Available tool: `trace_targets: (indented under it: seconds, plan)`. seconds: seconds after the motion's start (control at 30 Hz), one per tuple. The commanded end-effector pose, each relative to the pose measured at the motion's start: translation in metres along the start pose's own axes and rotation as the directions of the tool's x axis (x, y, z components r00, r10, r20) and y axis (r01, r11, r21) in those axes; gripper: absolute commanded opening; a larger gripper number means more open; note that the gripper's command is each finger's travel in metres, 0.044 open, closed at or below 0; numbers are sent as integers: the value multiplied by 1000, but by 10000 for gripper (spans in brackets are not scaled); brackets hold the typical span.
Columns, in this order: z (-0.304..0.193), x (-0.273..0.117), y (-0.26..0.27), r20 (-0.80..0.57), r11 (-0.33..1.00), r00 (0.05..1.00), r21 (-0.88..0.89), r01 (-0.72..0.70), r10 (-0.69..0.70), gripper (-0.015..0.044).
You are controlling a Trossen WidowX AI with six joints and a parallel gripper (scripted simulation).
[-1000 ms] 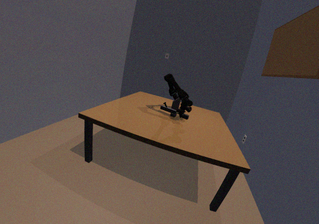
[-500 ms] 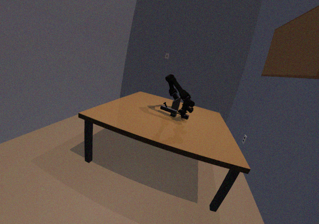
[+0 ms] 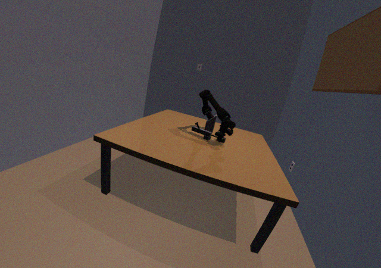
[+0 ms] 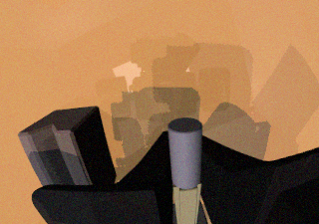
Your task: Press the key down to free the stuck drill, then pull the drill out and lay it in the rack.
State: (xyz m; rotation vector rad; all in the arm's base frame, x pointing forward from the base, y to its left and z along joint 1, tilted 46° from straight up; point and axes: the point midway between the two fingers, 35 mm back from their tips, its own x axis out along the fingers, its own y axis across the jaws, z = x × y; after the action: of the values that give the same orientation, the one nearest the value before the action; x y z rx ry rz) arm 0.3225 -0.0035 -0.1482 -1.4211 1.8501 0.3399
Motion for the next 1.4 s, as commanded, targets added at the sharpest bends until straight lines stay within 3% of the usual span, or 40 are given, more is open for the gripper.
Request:
trace_targets:
  seconds: [0.0,0.53,1.37]
  plan:
    - [8,-3,0,6,1000,1000,4,3,-3,0]
    - [30,-4,-1,7,1000,1000,4,4,-4,0]
    - [23,-16,-1,7,1000,1000,4,3,-3,0]
